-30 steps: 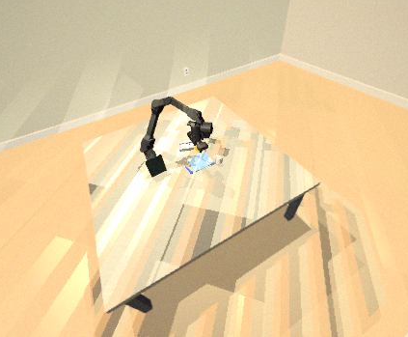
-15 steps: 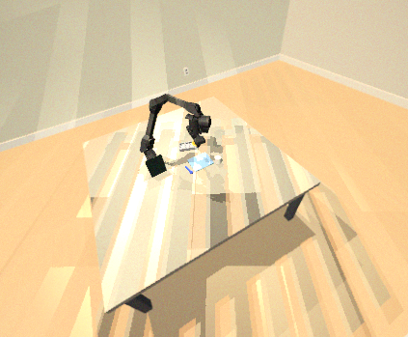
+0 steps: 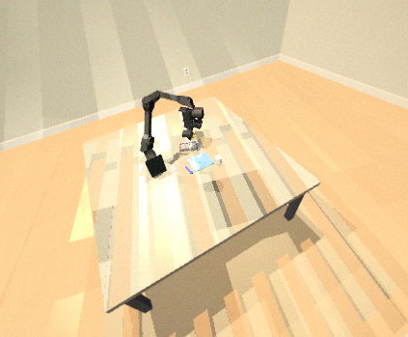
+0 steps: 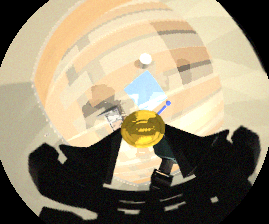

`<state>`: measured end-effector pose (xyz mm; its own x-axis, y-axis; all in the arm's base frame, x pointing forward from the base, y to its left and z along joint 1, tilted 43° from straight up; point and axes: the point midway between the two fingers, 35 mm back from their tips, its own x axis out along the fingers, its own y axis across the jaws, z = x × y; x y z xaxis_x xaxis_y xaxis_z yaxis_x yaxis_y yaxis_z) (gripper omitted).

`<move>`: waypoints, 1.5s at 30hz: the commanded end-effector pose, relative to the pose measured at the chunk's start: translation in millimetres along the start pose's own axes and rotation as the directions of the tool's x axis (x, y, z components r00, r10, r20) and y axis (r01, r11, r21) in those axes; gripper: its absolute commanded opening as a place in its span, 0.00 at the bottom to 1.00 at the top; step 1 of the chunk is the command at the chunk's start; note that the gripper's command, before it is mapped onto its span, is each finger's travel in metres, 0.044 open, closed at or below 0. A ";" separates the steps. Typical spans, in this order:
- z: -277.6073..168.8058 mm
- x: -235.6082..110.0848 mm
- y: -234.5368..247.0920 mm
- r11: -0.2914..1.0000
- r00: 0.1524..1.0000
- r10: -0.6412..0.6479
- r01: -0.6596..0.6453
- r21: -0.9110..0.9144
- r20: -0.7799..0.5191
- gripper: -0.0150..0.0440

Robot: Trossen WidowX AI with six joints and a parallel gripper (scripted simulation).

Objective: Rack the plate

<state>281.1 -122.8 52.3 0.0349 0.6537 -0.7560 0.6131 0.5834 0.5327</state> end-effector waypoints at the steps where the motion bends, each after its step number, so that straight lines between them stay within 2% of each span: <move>1: -14.1 -1.7 14.0 0.991 1.000 0.007 -0.006 0.136 0.000 0.25; 13: -60.0 -1.7 49.1 0.854 1.000 0.010 -0.006 0.520 -0.003 0.25; 26: -113.2 3.6 75.5 0.549 1.000 0.016 0.001 0.836 -0.012 0.25; 36: -154.0 10.4 87.2 0.244 1.000 0.023 0.015 0.970 -0.021 0.25; 45: -156.8 16.0 85.2 0.242 1.000 -0.010 0.023 0.970 -0.021 0.25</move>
<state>211.7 11.0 149.0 0.0265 0.6733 -0.7389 0.9127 -0.3179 -0.2570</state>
